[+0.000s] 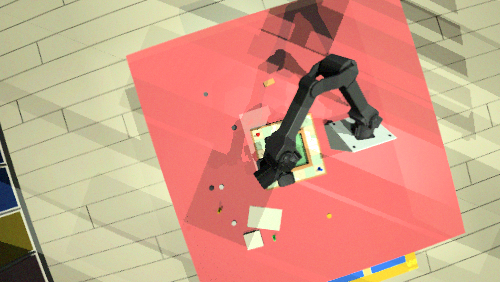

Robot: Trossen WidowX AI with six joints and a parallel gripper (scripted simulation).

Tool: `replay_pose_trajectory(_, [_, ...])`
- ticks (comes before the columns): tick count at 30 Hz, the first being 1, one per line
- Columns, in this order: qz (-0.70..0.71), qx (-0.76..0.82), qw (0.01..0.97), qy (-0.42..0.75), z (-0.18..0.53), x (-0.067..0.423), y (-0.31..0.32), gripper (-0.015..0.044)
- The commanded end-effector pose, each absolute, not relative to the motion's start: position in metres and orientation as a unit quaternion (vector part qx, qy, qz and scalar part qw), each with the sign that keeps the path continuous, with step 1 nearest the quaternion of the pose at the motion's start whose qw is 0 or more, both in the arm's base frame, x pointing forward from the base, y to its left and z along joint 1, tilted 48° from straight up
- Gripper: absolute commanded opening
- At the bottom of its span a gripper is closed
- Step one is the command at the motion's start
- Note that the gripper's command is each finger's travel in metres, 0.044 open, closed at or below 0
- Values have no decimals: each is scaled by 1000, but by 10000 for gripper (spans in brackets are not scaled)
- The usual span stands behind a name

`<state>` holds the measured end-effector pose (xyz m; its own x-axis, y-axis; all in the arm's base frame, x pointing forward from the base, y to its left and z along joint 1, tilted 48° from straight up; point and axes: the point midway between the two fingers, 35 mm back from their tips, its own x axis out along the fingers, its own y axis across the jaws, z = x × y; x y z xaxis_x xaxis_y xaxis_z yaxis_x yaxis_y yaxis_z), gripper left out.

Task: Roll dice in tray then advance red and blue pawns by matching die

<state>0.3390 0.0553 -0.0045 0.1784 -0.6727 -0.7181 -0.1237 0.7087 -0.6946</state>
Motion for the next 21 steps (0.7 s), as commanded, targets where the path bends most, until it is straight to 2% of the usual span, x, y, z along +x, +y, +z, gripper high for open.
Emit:
replay_pose_trajectory(1, [-130, -389, 655, 634, -42, 290, 83, 200])
replay_pose_trajectory(10, [4, -548, 524, 652, -100, 157, 91, 200])
replay_pose_trajectory(21, [11, -560, 512, 651, -112, 153, 79, 200])
